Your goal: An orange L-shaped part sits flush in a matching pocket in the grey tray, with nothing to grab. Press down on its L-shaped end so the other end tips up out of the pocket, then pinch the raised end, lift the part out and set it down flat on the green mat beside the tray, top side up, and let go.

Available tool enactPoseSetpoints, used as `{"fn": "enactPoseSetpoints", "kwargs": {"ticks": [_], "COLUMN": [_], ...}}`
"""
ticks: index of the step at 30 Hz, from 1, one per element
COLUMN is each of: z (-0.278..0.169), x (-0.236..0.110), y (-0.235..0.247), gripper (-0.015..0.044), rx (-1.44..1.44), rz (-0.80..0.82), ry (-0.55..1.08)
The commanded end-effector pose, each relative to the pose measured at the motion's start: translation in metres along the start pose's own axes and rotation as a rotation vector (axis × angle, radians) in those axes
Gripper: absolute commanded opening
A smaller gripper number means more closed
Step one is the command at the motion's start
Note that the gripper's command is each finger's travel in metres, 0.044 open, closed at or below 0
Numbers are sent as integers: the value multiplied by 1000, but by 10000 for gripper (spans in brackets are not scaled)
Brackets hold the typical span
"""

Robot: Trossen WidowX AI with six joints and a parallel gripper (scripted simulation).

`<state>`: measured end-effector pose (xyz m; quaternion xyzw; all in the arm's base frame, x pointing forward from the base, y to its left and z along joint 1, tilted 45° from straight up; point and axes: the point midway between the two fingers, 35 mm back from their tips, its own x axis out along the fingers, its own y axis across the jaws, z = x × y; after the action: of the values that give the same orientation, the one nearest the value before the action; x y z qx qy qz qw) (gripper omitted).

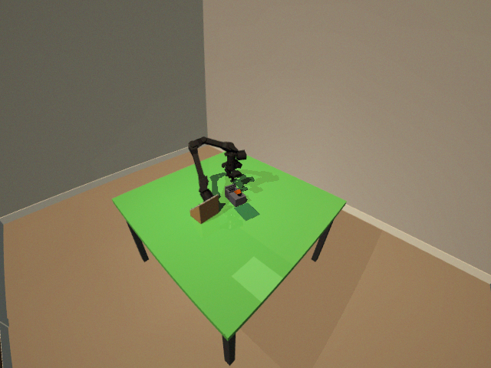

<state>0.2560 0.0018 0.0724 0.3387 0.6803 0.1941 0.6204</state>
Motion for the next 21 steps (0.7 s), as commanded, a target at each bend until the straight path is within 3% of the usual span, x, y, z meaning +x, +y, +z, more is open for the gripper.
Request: {"fn": "enactPoseSetpoints", "kwargs": {"ticks": [1, 12, 13, 16, 21], "z": [0, 0, 0, 2, 6], "x": [0, 0, 0, 0, -2], "y": [0, 0, -1, -7, -26], "gripper": [180, 180, 206, 280, 280], "rx": [4, 4, -11, -136, -528], "rz": [1, 1, 0, -1, -6], "ry": [0, 0, 0, -1, -1]}}
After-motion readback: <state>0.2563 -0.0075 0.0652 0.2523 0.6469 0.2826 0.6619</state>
